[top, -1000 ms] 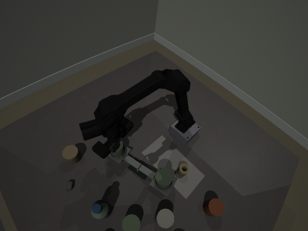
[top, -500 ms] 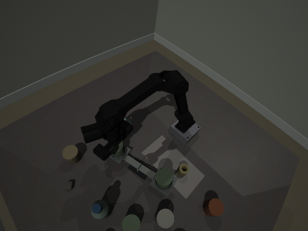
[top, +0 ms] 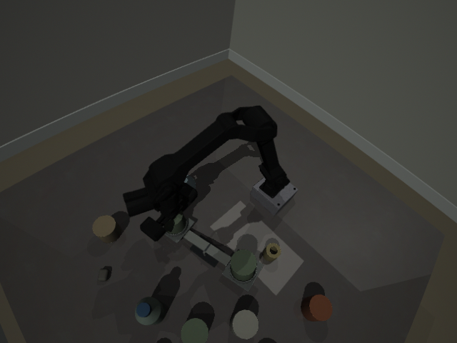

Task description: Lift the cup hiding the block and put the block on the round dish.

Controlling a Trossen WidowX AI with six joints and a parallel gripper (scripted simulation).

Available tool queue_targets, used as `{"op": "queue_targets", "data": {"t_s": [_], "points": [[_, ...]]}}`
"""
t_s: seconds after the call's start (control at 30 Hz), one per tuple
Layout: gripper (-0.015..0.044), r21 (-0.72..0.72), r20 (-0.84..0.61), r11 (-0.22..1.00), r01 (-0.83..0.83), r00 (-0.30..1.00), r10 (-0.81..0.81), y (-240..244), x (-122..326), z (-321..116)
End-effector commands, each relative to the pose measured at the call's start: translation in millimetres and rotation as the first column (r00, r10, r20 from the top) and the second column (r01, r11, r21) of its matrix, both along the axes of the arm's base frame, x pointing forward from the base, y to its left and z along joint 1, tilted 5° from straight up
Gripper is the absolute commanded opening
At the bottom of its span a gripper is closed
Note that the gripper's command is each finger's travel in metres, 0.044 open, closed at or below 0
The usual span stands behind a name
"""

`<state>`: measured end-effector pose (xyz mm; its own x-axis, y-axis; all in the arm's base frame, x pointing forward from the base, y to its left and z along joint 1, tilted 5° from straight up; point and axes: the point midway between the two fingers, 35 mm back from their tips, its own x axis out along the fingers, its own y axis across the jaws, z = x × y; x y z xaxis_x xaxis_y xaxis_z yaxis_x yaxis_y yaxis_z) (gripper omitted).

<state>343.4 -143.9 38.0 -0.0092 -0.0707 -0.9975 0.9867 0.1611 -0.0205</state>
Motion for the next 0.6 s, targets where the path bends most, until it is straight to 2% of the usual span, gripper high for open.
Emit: {"op": "queue_targets", "data": {"t_s": [0.0, 0.13, 0.57], "points": [[0.0440, 0.000, -0.015, 1.000, -0.003, 1.000, 0.003, -0.1, -3.7, -10.8], [0.0440, 0.000, -0.015, 1.000, -0.003, 1.000, 0.003, -0.2, -4.1, -14.6], [0.0353, 0.000, -0.015, 1.000, -0.003, 1.000, 0.003, -0.2, -4.1, -14.6]]}}
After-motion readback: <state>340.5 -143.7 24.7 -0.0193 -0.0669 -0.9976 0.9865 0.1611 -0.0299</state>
